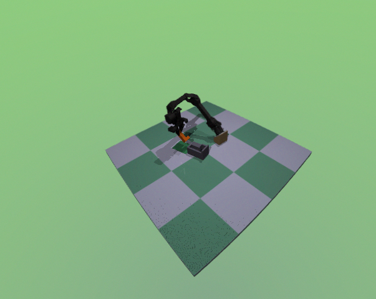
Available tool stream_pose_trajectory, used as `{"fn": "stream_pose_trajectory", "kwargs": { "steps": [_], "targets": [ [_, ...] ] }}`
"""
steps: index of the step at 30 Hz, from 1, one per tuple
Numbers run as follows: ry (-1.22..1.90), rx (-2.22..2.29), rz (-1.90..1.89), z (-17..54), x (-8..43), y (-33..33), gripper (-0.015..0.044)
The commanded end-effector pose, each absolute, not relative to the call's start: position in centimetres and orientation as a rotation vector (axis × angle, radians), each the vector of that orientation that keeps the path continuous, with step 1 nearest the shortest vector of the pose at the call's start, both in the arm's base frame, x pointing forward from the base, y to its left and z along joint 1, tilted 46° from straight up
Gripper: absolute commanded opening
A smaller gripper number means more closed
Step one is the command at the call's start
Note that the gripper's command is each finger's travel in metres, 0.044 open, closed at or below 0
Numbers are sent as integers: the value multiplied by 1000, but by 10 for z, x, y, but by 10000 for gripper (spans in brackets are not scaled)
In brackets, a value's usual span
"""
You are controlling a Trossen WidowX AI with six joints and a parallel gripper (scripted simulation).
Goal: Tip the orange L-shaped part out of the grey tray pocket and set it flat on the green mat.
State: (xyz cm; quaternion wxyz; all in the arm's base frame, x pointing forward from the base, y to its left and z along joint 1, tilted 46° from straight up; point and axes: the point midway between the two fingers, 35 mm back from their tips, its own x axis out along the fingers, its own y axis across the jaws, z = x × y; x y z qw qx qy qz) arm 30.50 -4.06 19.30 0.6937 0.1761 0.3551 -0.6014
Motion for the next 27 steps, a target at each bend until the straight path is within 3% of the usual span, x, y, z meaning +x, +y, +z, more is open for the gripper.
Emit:
{"fn": "stream_pose_trajectory", "kwargs": {
  "steps": [1,27],
  "targets": [
    [792,384,-1345,189,305,-46,0],
    [791,382,-1352,161,306,-76,0]
  ]
}}
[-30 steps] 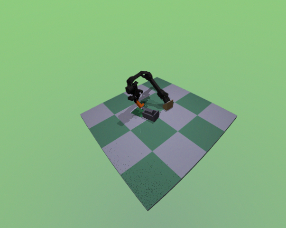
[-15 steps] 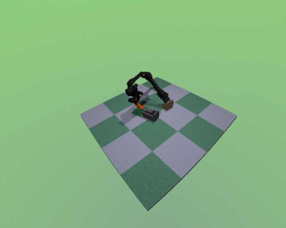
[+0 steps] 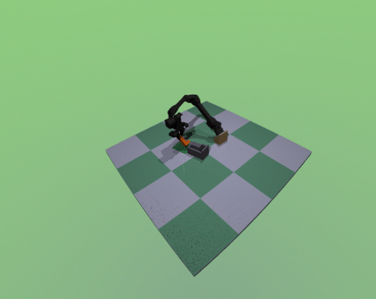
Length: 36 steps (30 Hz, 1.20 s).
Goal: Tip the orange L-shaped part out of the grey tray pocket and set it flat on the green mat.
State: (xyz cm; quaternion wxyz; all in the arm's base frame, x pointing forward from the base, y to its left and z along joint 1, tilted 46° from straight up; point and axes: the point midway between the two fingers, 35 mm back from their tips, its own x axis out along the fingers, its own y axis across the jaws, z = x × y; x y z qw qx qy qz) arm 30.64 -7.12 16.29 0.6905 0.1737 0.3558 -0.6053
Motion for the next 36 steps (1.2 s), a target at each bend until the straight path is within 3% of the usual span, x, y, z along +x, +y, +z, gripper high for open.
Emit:
{"fn": "stream_pose_trajectory", "kwargs": {
  "steps": [1,21,31,36],
  "targets": [
    [791,382,-1352,160,306,-77,0],
    [793,388,-1354,147,306,-89,0],
    [792,390,-1353,148,306,-87,262],
    [766,420,-1336,180,308,-54,394]
  ]
}}
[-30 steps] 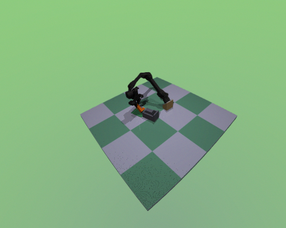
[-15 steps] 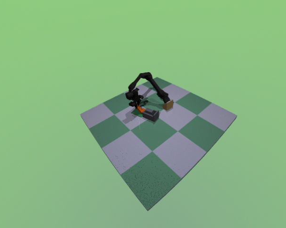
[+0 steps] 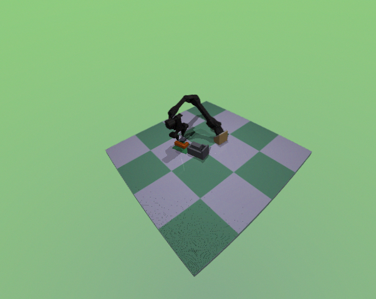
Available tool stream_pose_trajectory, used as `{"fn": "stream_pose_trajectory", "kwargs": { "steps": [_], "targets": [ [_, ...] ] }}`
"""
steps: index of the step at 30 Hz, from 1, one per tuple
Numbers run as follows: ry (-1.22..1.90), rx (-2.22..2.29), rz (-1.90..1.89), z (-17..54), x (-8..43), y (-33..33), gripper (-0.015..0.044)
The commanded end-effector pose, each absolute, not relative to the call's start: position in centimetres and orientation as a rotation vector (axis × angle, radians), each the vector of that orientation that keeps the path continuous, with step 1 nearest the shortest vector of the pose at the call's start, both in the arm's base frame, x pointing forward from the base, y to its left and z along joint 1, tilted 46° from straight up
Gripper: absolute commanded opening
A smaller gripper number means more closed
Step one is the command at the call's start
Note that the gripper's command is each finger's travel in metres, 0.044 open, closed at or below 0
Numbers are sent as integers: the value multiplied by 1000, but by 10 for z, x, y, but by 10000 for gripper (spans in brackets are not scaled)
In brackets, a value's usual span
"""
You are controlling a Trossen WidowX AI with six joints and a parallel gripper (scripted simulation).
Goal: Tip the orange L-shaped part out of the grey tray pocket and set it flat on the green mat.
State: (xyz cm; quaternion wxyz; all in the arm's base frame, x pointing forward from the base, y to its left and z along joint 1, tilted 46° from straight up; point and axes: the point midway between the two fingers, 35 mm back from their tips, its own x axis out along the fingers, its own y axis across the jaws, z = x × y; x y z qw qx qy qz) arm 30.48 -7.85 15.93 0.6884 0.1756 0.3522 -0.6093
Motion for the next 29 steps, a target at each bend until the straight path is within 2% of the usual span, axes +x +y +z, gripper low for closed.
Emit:
{"fn": "stream_pose_trajectory", "kwargs": {
  "steps": [1,5,29],
  "targets": [
    [759,428,-1332,189,307,-45,400],
    [742,445,-1323,209,303,-26,400],
    [741,435,-1317,206,305,-30,400]
  ]
}}
